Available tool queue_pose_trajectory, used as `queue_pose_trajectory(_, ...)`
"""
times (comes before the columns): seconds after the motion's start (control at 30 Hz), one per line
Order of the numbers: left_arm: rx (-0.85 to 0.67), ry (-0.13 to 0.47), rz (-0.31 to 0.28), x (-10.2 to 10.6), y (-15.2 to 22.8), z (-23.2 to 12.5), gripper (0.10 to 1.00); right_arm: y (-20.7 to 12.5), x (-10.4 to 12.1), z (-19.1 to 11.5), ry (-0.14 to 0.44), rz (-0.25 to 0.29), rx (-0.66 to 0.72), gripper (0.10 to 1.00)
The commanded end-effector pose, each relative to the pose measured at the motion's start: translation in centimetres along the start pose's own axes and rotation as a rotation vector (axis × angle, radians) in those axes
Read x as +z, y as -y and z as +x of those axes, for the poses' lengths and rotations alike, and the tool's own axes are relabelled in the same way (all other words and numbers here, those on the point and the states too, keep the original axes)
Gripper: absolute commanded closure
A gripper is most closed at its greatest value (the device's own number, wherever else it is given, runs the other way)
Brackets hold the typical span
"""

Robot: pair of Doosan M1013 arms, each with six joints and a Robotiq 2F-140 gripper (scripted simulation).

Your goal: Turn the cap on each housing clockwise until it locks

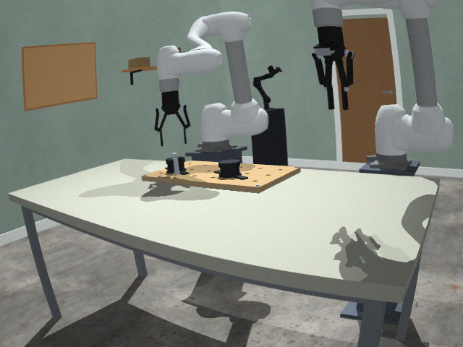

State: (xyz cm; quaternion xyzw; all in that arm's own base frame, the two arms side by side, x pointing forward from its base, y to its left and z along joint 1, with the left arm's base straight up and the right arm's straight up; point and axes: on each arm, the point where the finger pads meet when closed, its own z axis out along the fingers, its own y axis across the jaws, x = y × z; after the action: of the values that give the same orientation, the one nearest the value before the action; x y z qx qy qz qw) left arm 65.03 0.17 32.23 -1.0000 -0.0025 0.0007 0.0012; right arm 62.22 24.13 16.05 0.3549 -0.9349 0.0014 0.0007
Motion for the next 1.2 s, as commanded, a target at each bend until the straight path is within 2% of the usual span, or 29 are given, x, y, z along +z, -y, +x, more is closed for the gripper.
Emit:
queue_pose_trajectory(0.0, 0.0, -0.001, 0.0, -0.1, 0.0, 0.0, 0.77, 0.0, 0.2, 0.0, 0.004, -0.005, -0.127, 0.403)
queue_pose_trajectory(0.07, 0.0, -0.001, 0.0, -0.1, 0.0, 0.0, 0.77, 0.0, 0.3, 0.0, 0.004, -0.005, -0.188, 0.403)
queue_pose_trajectory(0.13, 0.0, -0.001, 0.0, -0.1, 0.0, 0.0, 0.77, 0.0, 0.3, 0.0, 0.004, -0.005, -0.188, 0.403)
queue_pose_trajectory(0.63, 0.0, -0.001, 0.0, -0.1, 0.0, 0.0, 0.77, 0.0, 1.3, 0.0, 0.007, -0.004, -0.638, 0.403)
queue_pose_trajectory(0.7, 0.0, -0.001, 0.0, -0.1, 0.0, 0.0, 0.77, 0.0, 1.3, 0.0, 0.007, -0.004, -0.638, 0.403)
queue_pose_trajectory(1.0, 0.0, -0.001, 0.0, -0.1, 0.0, 0.0, 0.77, 0.0, 1.9, 0.0, 0.007, -0.003, -0.891, 0.403)
queue_pose_trajectory(1.17, 0.0, -0.001, 0.0, -0.1, 0.0, 0.0, 0.77, 0.0, 2.0, 0.0, 0.008, -0.003, -0.923, 0.403)
